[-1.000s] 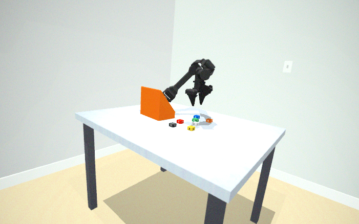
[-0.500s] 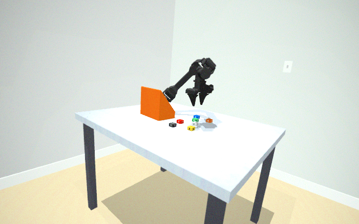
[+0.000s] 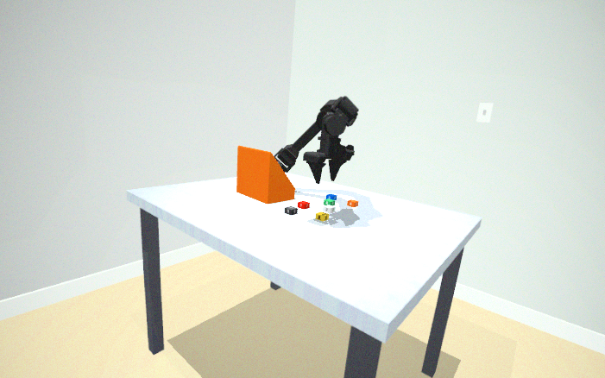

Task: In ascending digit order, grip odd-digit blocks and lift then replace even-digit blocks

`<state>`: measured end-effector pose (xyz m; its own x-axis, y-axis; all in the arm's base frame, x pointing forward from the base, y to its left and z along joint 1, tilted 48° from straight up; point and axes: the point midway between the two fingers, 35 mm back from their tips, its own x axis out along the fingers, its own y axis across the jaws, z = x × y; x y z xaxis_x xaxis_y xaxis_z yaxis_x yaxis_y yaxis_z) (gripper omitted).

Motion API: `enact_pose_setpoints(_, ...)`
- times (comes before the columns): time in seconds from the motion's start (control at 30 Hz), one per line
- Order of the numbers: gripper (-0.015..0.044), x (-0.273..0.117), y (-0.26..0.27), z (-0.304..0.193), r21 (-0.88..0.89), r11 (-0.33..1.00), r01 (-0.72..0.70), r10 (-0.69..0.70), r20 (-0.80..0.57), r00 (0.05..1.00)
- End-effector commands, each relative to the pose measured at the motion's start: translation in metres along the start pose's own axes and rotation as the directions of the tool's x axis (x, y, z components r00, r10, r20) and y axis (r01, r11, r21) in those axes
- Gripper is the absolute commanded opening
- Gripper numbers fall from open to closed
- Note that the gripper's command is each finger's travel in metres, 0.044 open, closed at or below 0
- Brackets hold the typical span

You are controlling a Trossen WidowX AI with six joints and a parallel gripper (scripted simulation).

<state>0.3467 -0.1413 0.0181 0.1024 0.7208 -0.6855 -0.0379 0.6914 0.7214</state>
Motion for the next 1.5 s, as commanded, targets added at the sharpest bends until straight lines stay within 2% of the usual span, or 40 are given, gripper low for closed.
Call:
enact_pose_setpoints(0.0, 0.0400, 0.002, -0.001, -0.001, -0.001, 1.000, -0.003, 0.003, -0.007, 1.000)
enact_pose_setpoints(0.3, 0.0400, 0.001, 0.001, -0.001, 0.000, 1.000, -0.003, 0.003, -0.007, 1.000)
enact_pose_setpoints(0.5, 0.0400, -0.006, 0.068, -0.021, 0.003, 1.000, -0.004, 0.004, -0.008, 1.000)
enact_pose_setpoints(0.77, 0.0400, -0.002, 0.154, -0.074, 0.006, 1.000, -0.010, 0.010, -0.011, 1.000)
enact_pose_setpoints(0.97, 0.0400, 0.001, 0.166, -0.085, 0.006, 1.000, -0.012, 0.012, -0.012, 1.000)
enact_pose_setpoints(1.03, 0.0400, 0.010, 0.166, -0.084, 0.007, 1.000, -0.010, 0.010, -0.012, 1.000)
enact_pose_setpoints(1.23, 0.0400, 0.080, 0.168, -0.086, 0.005, 1.000, -0.015, 0.015, -0.010, 1.000)
enact_pose_setpoints(1.47, 0.0400, 0.084, 0.168, -0.086, 0.005, 1.000, -0.015, 0.015, -0.010, 1.000)
